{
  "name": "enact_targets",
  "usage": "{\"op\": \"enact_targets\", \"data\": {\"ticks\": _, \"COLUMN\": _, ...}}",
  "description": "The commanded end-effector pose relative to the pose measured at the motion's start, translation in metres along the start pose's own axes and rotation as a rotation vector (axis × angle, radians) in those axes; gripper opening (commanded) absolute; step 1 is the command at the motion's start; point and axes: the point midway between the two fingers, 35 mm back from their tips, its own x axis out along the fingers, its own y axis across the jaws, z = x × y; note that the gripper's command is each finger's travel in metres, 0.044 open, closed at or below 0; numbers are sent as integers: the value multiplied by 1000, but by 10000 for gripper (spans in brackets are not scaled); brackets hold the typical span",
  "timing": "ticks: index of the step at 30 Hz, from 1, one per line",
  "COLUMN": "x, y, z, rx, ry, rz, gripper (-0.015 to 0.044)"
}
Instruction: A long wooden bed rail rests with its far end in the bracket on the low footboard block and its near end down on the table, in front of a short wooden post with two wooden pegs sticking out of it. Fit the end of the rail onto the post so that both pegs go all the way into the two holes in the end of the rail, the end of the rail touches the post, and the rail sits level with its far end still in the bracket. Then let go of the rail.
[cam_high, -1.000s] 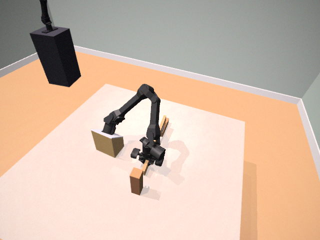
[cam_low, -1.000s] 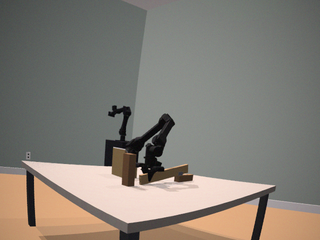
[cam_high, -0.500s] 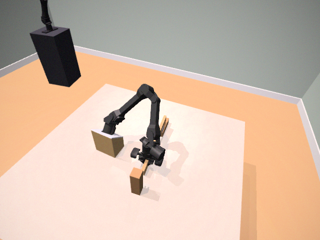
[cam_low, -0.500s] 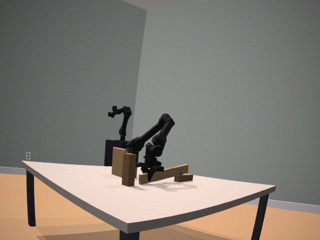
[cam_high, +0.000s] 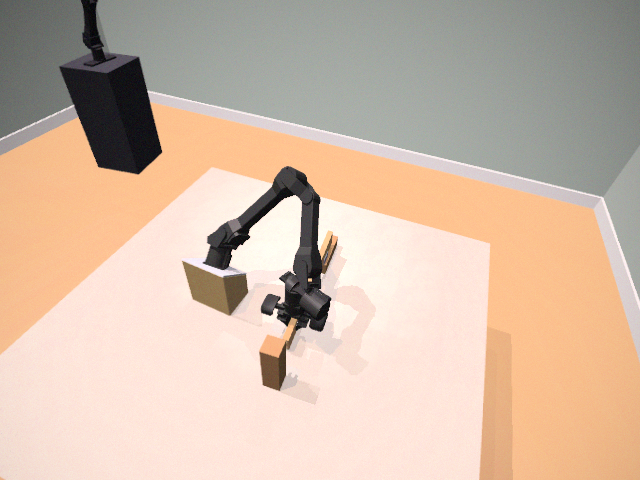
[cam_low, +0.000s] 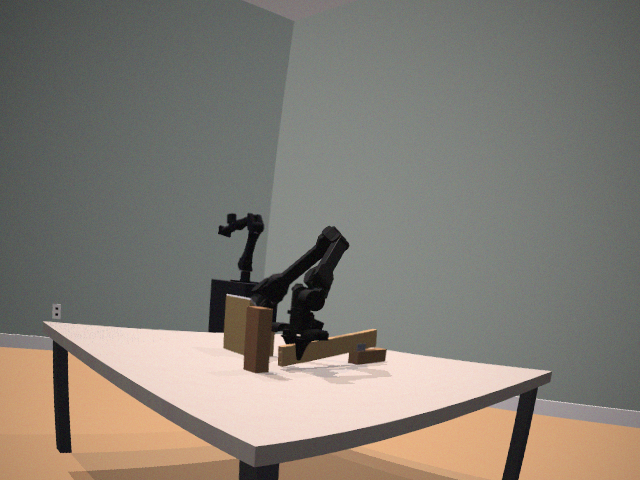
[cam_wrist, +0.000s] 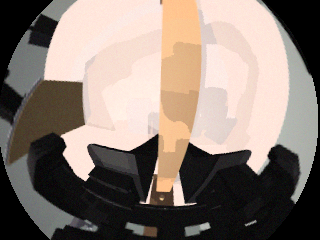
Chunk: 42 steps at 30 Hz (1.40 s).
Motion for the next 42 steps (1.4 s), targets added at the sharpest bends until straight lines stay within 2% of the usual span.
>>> {"op": "enact_targets", "data": {"ticks": 1, "x": -5, "y": -3, "z": 0, "rx": -3, "ry": -5, "rz": -11, "gripper": 0}}
{"op": "enact_targets", "data": {"ticks": 42, "x": -25, "y": -4, "z": 0, "rx": -3, "ry": -4, "rz": -10, "gripper": 0}}
